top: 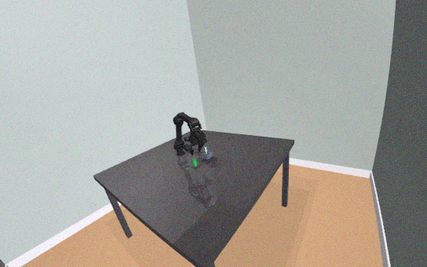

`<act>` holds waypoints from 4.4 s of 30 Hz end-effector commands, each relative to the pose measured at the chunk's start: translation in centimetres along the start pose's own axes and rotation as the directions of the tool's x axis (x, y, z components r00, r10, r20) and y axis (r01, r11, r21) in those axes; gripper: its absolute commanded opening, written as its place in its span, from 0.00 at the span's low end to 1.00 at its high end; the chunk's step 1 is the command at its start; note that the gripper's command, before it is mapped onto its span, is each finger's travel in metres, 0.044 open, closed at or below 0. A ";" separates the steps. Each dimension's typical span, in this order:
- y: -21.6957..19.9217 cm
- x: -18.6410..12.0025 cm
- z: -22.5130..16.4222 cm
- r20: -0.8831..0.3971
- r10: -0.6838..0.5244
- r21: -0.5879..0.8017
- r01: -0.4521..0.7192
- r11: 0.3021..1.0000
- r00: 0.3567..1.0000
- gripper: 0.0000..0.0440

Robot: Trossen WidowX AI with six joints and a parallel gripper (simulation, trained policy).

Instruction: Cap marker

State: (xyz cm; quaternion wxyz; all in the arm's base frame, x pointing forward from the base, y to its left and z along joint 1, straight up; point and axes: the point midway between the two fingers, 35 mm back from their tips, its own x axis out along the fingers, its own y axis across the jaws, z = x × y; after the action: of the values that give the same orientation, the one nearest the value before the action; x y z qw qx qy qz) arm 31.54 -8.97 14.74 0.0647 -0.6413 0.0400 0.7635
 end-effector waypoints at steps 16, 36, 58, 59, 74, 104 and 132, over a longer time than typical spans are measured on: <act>1.0 4.1 0.7 0.067 -0.059 0.008 0.058 0.998 0.996 0.69; 1.7 9.0 0.9 0.098 -0.047 -0.053 0.052 0.997 0.994 0.57; -0.7 3.4 -0.6 -0.077 0.024 -0.131 -0.034 0.991 0.997 0.15; -1.1 3.1 -0.6 -0.082 0.023 -0.134 -0.034 0.990 0.996 0.15; -7.4 -0.3 1.6 -0.094 0.007 -0.186 -0.024 0.982 0.996 0.12; -13.8 -0.4 6.9 -0.043 0.032 -0.325 -0.045 0.945 0.999 0.00; -13.7 5.0 6.1 -0.011 0.031 -0.360 -0.033 0.932 0.999 0.00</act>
State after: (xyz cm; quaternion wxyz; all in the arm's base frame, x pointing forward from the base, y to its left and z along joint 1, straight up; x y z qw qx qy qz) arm 27.04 5.57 11.76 -0.0661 -0.6473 -0.0821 0.7549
